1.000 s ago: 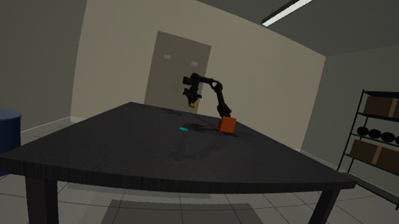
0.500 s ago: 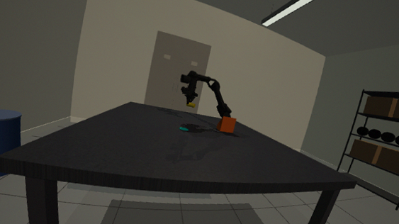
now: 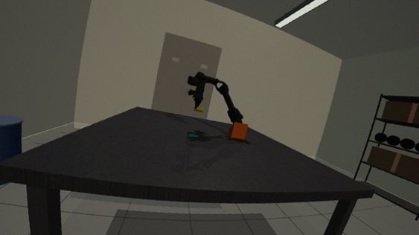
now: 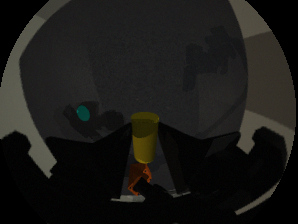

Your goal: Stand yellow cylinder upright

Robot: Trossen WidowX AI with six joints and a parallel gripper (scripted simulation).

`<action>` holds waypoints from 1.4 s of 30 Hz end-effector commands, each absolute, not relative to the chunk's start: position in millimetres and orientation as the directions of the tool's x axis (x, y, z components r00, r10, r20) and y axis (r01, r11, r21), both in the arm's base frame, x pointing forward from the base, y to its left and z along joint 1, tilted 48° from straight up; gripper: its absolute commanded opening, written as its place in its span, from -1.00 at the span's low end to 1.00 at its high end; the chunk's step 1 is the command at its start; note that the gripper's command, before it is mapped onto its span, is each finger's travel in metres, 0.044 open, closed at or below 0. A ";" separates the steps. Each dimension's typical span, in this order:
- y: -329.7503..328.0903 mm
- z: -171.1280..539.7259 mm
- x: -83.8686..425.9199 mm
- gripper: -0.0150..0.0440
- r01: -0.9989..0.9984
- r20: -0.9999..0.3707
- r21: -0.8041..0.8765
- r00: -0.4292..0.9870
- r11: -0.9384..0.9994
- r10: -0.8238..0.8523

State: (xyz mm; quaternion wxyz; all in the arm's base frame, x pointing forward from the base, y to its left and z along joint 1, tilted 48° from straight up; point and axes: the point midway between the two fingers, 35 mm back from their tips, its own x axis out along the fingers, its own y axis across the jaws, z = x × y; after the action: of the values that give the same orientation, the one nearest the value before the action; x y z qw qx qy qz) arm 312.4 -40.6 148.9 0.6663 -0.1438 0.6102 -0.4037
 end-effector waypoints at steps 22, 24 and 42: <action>12.0 100.4 345.3 -0.14 -0.127 -0.704 -0.696 -0.068 0.706 -0.707; 16.3 96.1 347.1 -0.14 -0.167 -0.704 -0.690 -0.068 0.704 -0.707; 55.4 54.9 358.7 -0.14 -0.506 -0.700 -0.589 -0.070 0.631 -0.710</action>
State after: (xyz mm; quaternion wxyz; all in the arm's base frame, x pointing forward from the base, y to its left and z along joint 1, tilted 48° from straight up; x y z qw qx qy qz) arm 356.7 47.3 61.8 0.5469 -0.4053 0.7233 -0.1158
